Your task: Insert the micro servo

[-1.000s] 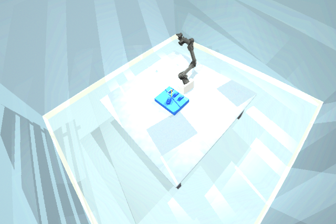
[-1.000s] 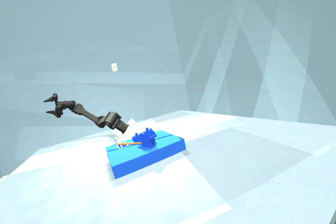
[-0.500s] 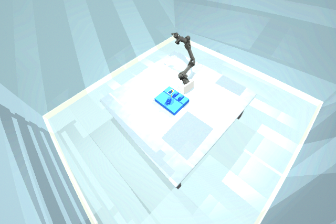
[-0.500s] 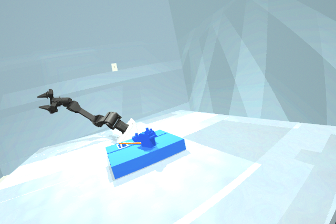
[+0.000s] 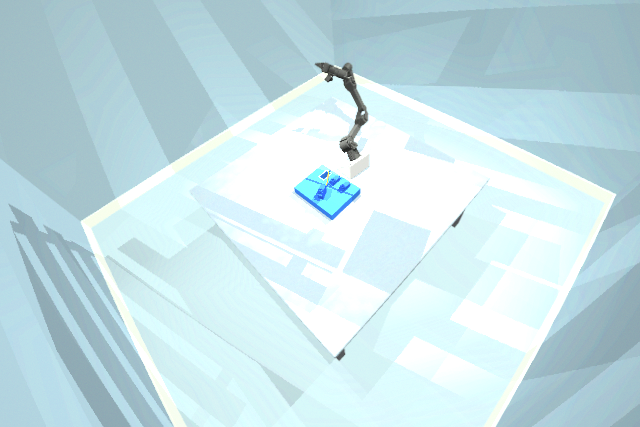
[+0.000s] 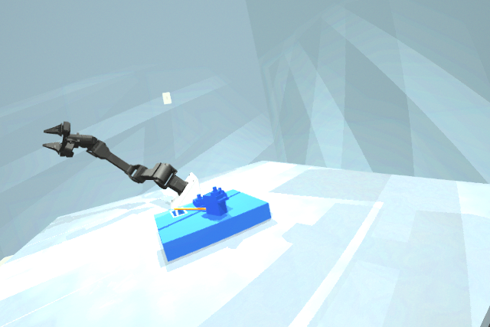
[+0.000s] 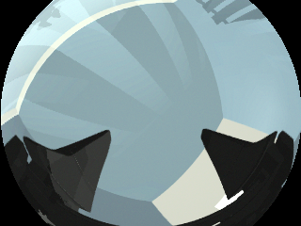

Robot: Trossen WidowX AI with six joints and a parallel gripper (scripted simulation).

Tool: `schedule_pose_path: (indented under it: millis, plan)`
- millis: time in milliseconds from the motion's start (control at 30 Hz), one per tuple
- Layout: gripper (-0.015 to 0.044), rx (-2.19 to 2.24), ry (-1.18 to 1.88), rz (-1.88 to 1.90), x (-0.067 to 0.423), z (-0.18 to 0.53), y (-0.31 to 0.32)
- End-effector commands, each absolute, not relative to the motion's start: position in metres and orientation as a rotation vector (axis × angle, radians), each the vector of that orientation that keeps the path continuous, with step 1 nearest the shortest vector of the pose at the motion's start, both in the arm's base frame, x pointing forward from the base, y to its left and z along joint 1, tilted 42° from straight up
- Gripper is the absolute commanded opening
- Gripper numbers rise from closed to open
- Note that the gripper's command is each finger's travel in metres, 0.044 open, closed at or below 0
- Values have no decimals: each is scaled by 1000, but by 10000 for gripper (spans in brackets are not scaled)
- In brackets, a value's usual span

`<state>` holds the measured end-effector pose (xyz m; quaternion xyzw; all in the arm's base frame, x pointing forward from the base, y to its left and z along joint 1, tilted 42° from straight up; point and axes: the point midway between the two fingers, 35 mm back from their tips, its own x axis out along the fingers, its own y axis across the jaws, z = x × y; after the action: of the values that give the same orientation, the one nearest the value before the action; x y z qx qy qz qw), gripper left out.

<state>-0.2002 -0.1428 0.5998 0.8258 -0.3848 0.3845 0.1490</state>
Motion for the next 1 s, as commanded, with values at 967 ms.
schedule_pose_path:
  millis: [967]
  plan:
    - [440, 2154, -794, 574, -25, 624, -90]
